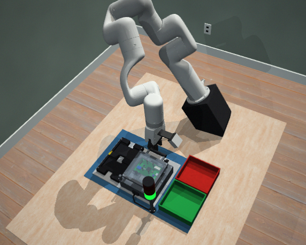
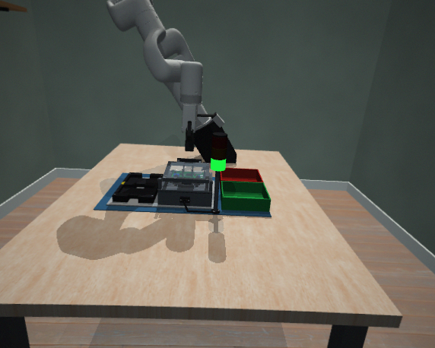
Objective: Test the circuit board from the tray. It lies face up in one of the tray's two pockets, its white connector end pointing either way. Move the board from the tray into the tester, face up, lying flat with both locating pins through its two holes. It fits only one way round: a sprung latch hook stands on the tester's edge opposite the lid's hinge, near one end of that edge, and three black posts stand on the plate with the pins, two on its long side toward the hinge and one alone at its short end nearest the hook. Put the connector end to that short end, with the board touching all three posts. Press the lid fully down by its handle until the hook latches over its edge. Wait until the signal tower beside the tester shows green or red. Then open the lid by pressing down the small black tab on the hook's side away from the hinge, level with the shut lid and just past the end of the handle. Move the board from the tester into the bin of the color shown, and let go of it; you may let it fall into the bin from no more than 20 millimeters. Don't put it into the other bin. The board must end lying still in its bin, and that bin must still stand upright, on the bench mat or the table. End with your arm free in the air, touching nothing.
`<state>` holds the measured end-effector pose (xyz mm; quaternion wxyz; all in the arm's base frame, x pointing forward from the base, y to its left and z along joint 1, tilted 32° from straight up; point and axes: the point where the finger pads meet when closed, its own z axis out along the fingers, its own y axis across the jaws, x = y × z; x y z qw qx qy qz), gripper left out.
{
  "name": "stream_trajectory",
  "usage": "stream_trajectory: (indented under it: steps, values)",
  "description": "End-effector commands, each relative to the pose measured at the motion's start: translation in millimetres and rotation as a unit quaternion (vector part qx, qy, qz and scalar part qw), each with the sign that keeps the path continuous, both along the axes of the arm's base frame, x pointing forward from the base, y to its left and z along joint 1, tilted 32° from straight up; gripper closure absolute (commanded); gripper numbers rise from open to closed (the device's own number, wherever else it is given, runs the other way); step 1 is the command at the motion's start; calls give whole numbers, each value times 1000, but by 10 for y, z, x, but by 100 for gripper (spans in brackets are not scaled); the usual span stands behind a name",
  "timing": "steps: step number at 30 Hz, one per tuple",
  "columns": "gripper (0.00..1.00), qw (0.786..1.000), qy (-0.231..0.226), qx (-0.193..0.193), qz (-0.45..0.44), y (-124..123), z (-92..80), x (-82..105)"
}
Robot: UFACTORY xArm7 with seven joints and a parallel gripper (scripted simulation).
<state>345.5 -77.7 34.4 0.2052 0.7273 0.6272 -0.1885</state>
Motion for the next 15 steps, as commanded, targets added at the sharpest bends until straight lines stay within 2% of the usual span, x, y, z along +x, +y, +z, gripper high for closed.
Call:
stream_trajectory:
  steps: [1,15]
  values:
    - [73,1000,-2,1,1,-14,-31,16]
    - [73,1000,-2,1,1,-67,-115,14]
